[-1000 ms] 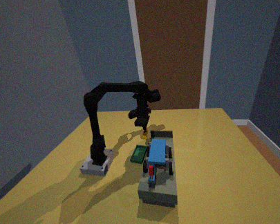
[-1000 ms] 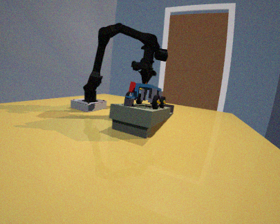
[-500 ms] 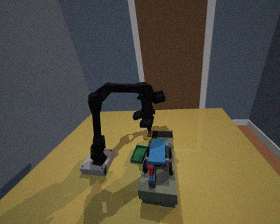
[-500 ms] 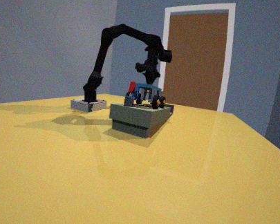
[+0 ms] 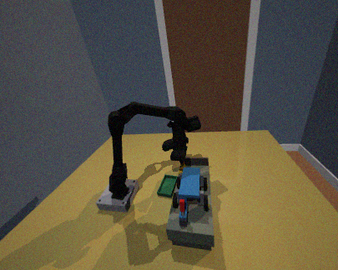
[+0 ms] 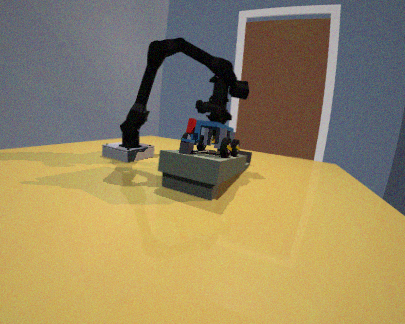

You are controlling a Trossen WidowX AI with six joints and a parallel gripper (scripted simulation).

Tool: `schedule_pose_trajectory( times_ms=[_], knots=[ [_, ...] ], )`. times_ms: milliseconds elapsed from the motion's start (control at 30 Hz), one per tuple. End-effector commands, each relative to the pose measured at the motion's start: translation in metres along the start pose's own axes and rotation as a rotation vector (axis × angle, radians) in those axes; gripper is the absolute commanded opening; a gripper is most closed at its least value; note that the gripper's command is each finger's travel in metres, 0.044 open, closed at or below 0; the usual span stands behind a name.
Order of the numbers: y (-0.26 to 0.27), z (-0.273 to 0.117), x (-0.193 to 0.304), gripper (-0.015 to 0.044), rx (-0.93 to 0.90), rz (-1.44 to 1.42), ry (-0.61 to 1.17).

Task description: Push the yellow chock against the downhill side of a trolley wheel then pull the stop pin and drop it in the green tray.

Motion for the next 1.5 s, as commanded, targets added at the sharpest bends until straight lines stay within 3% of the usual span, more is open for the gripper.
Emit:
schedule_pose_trajectory(
  times_ms=[0,300,1467],
  knots=[
    [0.001,0.011,-0.001,0.0000,-0.008,-0.007,-0.007],
    [0.003,0.026,-0.003,0.0000,-0.008,-0.007,-0.007],
    [0.033,0.019,-0.001,0.0000,-0.011,-0.007,-0.006]
  ],
)
Point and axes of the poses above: the point midway between the two fingers, 35 mm back from their tips, its own z axis out along the fingers, its own y axis across the jaws, x = y × z, the point moved 9 cm from there along -z, back along the fingers, and after that the axes turned 8 degrees about -z, right-handed, at the moved point
